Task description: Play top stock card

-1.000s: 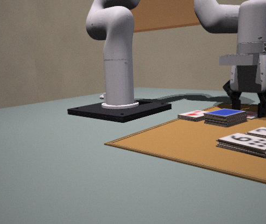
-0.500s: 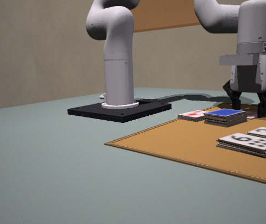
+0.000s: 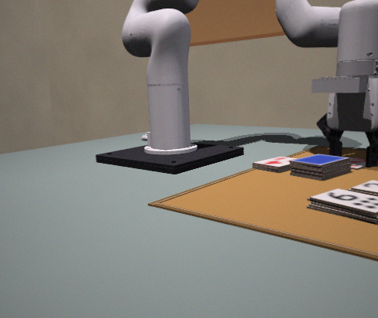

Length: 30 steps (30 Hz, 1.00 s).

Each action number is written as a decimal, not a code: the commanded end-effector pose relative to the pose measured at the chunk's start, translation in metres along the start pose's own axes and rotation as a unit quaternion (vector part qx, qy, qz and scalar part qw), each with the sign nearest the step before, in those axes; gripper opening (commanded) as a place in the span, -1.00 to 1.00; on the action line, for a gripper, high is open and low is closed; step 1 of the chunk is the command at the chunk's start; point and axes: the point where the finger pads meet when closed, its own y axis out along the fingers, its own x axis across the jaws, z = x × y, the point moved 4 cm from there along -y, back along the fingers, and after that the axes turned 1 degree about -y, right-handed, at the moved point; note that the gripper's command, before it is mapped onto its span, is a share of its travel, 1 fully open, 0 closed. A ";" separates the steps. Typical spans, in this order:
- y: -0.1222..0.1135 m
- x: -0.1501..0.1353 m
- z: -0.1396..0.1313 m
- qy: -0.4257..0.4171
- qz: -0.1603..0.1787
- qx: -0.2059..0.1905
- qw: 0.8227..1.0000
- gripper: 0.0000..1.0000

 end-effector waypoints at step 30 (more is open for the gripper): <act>-0.041 -0.001 0.000 0.000 0.001 -0.001 1.000 0.48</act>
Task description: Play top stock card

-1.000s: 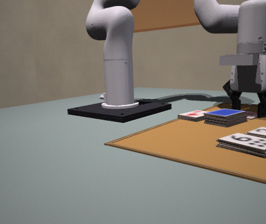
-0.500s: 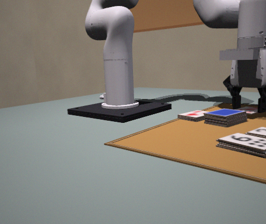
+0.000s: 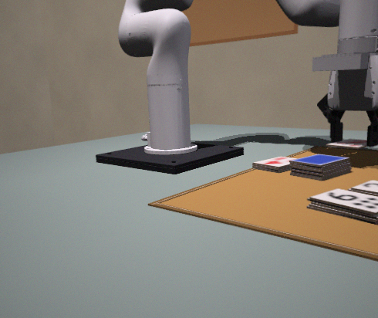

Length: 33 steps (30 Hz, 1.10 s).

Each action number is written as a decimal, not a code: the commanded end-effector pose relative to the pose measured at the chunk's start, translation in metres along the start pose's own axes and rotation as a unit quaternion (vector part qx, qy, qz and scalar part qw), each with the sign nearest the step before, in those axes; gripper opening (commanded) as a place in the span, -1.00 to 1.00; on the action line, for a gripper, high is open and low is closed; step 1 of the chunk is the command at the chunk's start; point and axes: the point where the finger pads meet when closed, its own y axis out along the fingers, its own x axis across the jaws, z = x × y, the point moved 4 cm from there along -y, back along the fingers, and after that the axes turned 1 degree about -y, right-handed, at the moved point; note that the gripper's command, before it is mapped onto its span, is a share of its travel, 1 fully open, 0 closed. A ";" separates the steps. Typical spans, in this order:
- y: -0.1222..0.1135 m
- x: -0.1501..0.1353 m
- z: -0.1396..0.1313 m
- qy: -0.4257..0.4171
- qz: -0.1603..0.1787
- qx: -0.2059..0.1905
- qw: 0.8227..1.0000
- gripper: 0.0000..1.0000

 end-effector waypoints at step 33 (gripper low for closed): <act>-0.003 -0.015 0.006 0.074 0.001 -0.001 0.997 0.48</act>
